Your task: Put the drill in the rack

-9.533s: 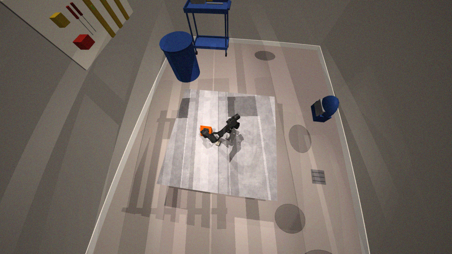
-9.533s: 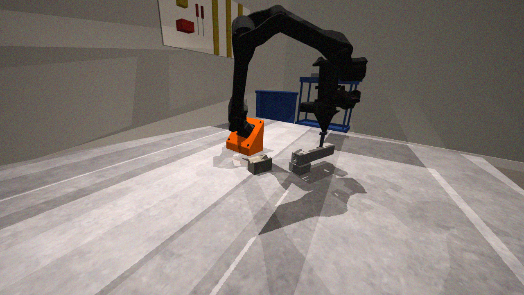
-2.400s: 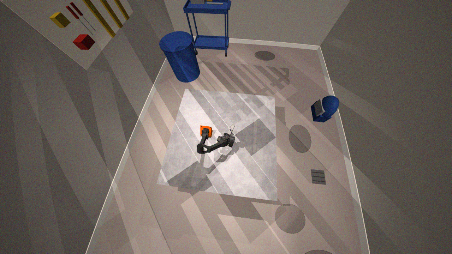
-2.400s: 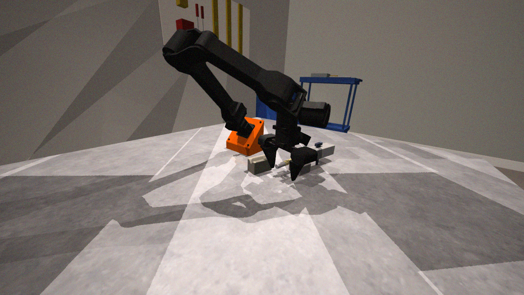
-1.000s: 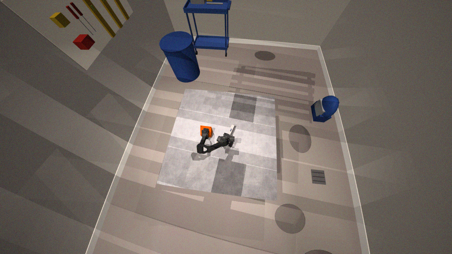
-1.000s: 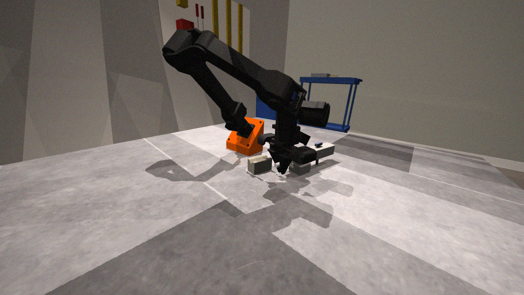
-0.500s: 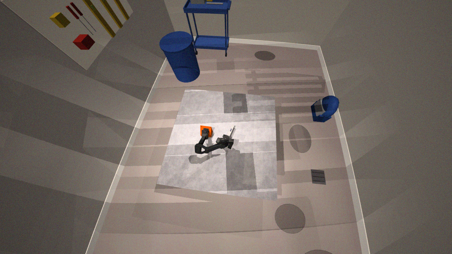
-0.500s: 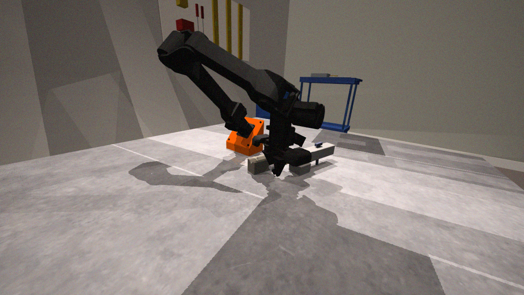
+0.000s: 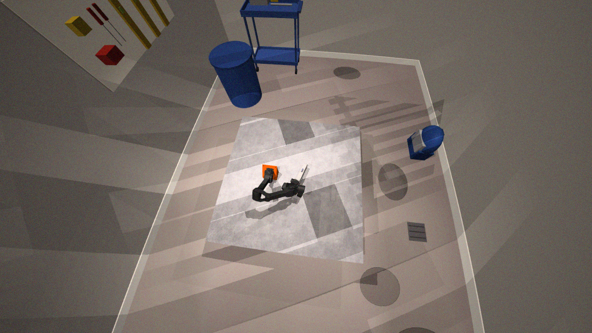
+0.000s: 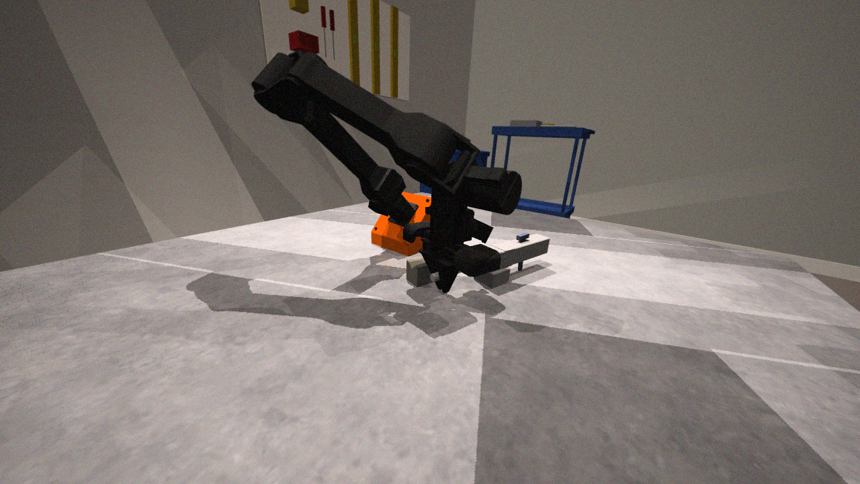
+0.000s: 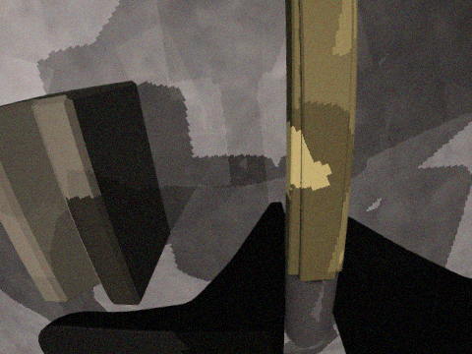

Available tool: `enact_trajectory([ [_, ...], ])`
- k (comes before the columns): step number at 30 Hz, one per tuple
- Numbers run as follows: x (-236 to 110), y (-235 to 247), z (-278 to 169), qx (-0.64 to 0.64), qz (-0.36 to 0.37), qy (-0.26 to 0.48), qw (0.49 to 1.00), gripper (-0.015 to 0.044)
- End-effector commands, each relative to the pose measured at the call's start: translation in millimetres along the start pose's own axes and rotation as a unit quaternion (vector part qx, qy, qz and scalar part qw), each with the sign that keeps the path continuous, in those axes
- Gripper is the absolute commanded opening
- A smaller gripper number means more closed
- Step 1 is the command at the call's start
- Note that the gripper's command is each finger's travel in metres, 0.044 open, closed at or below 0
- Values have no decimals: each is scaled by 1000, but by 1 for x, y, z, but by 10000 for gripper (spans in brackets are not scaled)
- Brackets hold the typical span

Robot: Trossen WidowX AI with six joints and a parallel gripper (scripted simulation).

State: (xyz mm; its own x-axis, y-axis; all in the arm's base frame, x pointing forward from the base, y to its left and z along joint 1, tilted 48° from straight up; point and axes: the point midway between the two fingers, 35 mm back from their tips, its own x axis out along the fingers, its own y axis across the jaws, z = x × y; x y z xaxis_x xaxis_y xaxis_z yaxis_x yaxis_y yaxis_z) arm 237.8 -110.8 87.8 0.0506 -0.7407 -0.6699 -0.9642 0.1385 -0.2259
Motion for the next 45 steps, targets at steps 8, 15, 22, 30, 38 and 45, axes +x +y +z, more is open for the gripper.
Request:
enact_trajectory([
  [8,-1,0,-18,-1,0,0,1000,0],
  [15,-3,0,-21,-1,0,0,1000,0],
  [22,-7,2,-21,-1,0,0,1000,0],
  [30,-11,3,-21,-1,0,0,1000,0],
  [38,-15,4,-21,-1,0,0,1000,0],
  [45,-19,5,-20,-1,0,0,1000,0],
])
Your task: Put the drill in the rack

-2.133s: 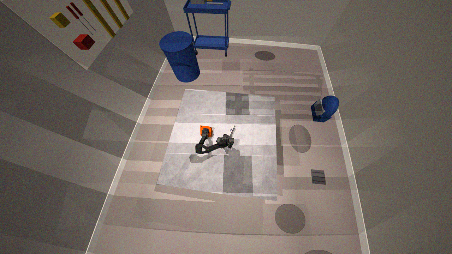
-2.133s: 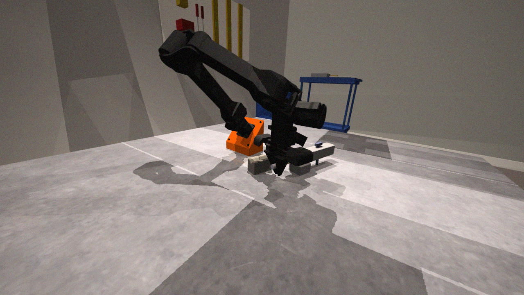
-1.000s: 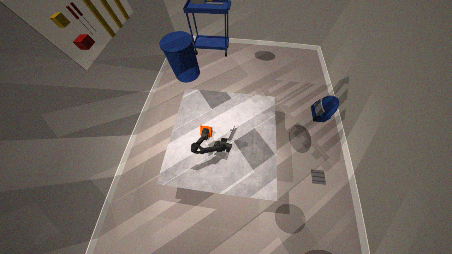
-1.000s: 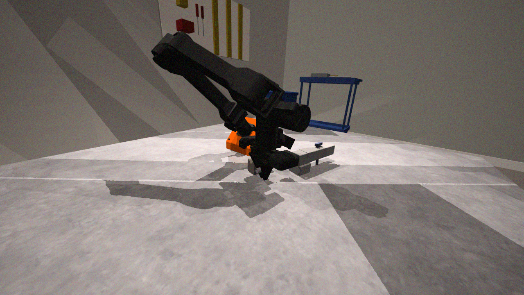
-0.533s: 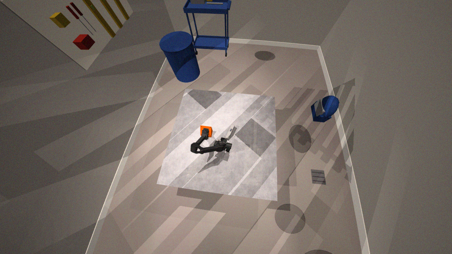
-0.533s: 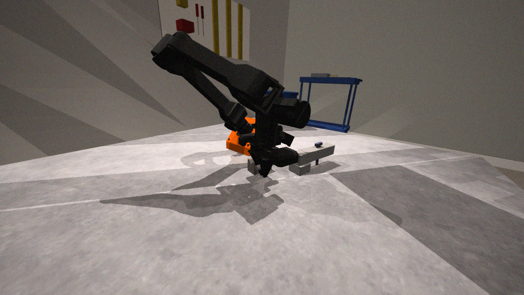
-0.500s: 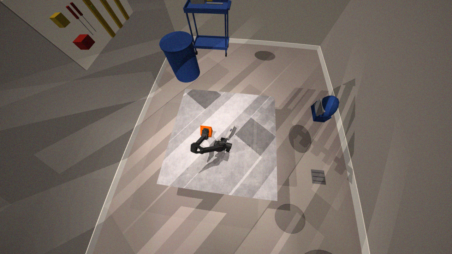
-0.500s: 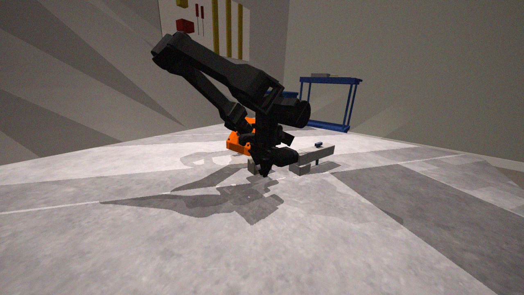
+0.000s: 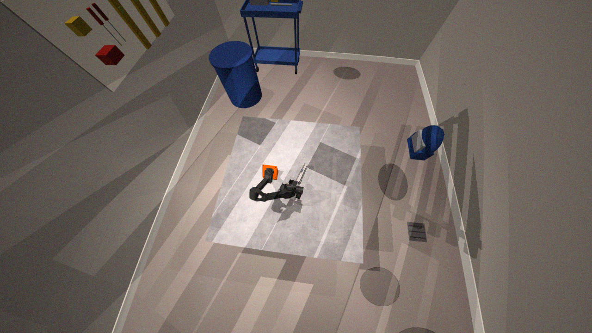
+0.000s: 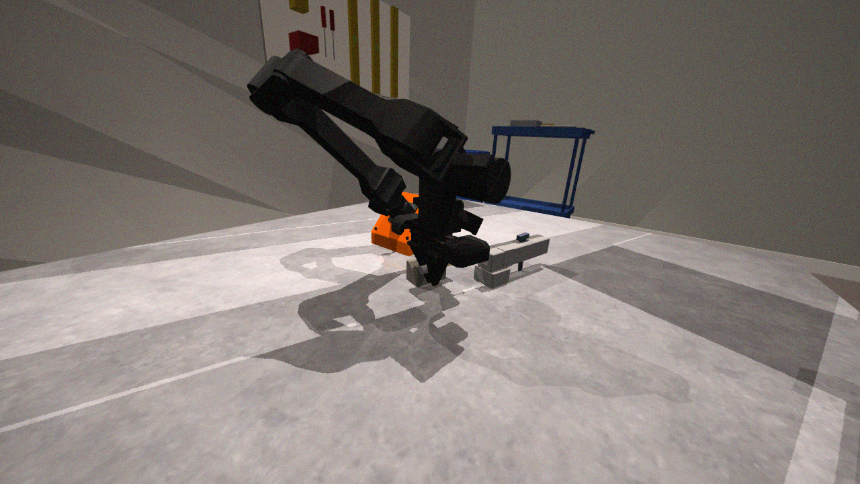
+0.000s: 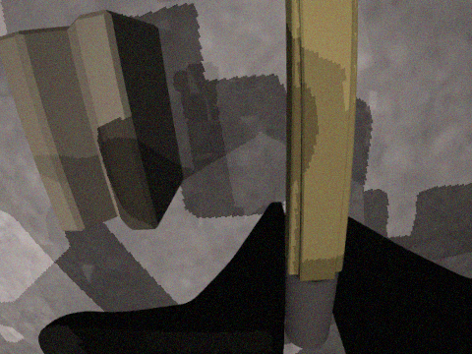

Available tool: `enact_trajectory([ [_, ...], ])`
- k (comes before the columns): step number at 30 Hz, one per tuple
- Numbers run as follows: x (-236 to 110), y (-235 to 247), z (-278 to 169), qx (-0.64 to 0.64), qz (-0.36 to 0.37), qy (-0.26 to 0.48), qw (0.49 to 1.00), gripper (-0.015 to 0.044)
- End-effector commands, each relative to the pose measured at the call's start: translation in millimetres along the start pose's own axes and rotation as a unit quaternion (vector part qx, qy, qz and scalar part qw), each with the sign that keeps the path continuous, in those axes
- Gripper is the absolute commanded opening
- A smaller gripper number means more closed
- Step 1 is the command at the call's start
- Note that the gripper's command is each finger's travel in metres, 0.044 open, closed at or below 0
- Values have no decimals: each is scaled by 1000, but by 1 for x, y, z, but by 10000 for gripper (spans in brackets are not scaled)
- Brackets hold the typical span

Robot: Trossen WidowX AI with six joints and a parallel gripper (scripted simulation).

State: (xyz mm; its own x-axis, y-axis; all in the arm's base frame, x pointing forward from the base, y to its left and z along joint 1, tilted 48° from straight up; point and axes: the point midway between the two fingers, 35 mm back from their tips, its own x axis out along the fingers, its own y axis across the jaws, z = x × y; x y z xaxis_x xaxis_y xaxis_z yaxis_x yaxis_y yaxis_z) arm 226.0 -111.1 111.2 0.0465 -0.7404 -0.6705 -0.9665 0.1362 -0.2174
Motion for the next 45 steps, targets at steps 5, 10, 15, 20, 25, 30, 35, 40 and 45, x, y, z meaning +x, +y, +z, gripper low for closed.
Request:
enact_trajectory([
  [5,-5,0,1,3,-2,0,1000,0],
  [10,-7,0,1,3,-2,0,1000,0],
  [15,-10,1,2,3,-2,0,1000,0],
  [20,-12,1,2,3,-2,0,1000,0],
  [25,-15,1,2,3,-2,0,1000,0],
  [30,-17,1,3,3,-2,0,1000,0],
  [35,-19,1,3,3,-2,-1,1000,0],
  [40,-21,1,3,3,-2,-1,1000,0],
  [45,-23,1,3,3,-2,-1,1000,0],
])
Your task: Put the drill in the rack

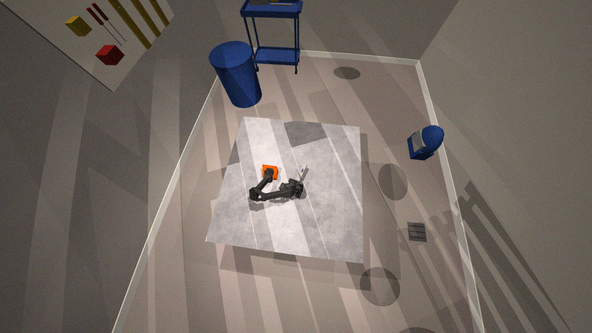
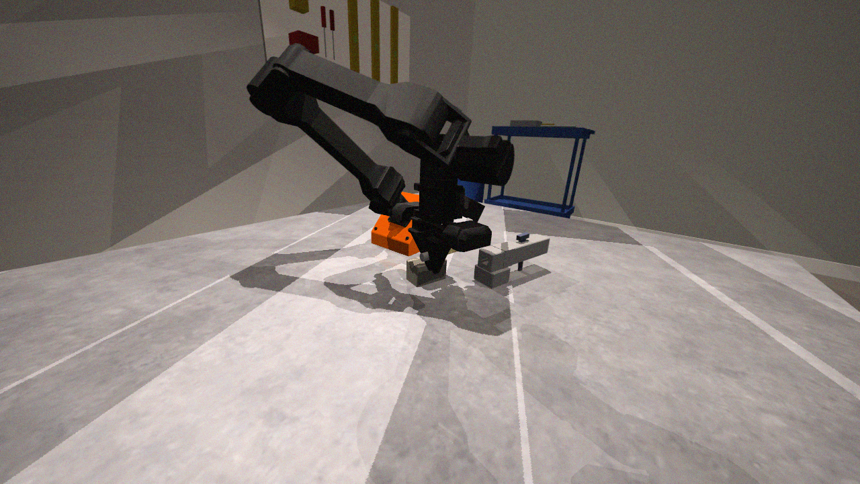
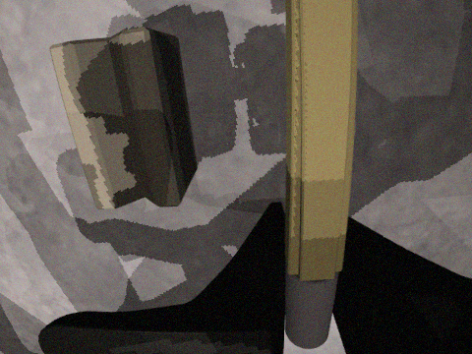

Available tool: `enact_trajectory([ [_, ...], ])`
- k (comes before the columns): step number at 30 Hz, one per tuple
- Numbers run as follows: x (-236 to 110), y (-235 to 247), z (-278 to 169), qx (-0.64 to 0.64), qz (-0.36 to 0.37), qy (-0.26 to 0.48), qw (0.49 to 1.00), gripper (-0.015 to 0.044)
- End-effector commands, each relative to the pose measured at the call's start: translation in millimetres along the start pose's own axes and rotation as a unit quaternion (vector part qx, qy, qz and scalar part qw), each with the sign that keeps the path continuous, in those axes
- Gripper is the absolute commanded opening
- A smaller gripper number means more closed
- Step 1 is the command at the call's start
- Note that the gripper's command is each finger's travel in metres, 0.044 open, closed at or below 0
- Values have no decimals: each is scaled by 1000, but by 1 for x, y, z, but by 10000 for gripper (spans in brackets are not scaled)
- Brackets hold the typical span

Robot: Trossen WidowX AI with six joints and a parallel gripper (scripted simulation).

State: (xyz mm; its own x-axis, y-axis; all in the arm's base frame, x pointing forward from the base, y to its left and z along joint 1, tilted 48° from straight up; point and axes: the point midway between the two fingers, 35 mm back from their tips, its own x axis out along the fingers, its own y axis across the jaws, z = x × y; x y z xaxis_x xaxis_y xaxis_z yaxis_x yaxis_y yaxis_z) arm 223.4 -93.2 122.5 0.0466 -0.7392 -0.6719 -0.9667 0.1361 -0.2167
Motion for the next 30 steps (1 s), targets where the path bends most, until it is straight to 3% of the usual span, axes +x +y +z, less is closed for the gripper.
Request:
enact_trajectory([
  [1,-3,-2,0,3,-2,0,1000,0],
  [30,-7,20,-6,2,-1,0,1000,0],
])
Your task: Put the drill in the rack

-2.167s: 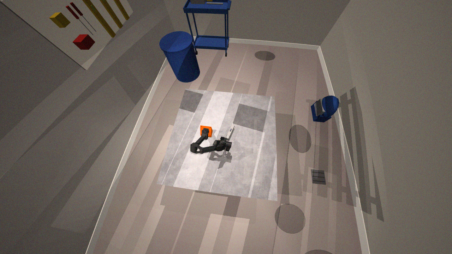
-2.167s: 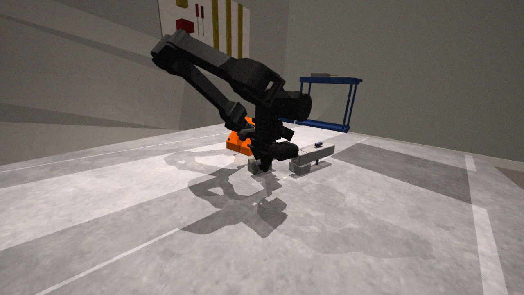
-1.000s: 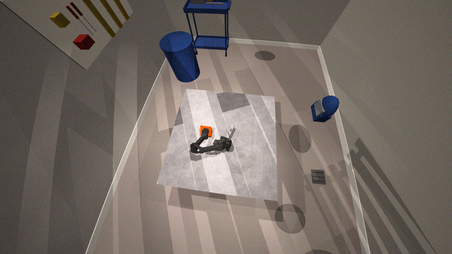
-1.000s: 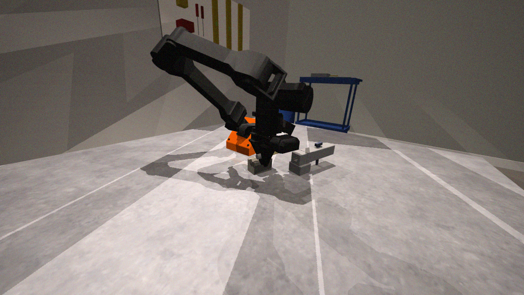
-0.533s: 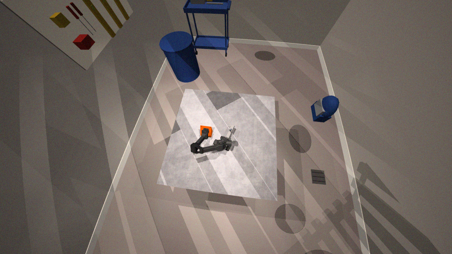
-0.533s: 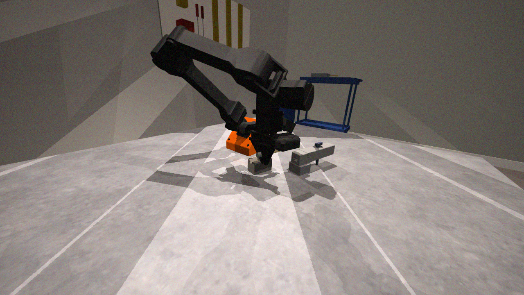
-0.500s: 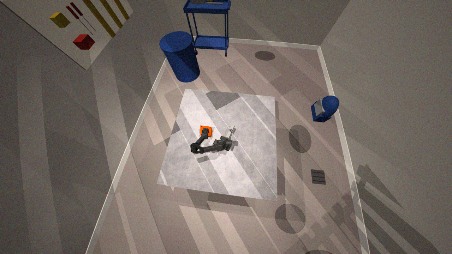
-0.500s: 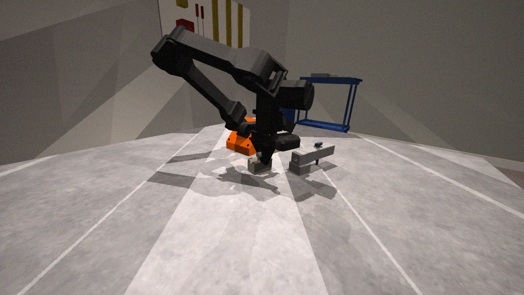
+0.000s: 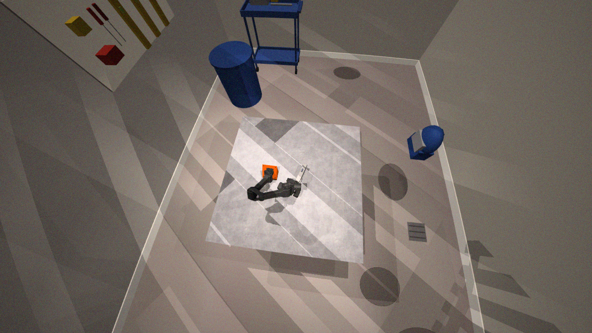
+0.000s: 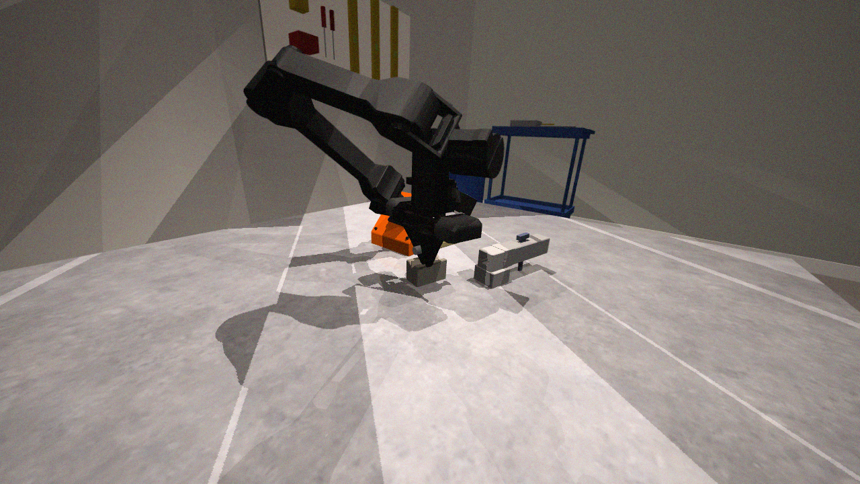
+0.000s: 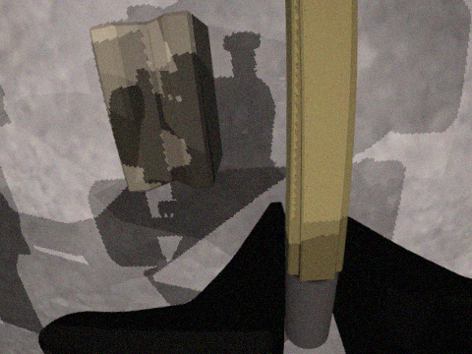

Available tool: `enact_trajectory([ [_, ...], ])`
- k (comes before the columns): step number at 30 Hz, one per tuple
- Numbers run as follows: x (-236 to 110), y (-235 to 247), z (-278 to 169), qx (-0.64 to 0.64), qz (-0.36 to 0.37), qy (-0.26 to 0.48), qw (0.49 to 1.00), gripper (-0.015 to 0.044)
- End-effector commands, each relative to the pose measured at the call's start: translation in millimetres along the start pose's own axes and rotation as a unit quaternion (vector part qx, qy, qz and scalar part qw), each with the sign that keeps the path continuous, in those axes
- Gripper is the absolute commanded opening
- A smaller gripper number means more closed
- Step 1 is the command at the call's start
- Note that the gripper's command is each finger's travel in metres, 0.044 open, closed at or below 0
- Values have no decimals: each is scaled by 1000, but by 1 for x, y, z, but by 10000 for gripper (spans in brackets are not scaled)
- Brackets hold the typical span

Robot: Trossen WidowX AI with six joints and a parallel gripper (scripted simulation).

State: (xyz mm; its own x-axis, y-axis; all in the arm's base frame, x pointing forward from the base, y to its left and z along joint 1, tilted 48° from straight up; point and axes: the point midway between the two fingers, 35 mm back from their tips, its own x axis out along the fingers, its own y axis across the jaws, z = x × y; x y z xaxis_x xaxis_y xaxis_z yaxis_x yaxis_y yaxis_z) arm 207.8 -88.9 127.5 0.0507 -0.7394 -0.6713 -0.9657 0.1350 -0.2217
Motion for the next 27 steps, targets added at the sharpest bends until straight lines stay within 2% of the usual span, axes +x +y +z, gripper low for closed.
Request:
enact_trajectory([
  [1,0,7,-1,1,1,1,1000,0],
  [27,1,48,-10,0,1,1,1000,0],
])
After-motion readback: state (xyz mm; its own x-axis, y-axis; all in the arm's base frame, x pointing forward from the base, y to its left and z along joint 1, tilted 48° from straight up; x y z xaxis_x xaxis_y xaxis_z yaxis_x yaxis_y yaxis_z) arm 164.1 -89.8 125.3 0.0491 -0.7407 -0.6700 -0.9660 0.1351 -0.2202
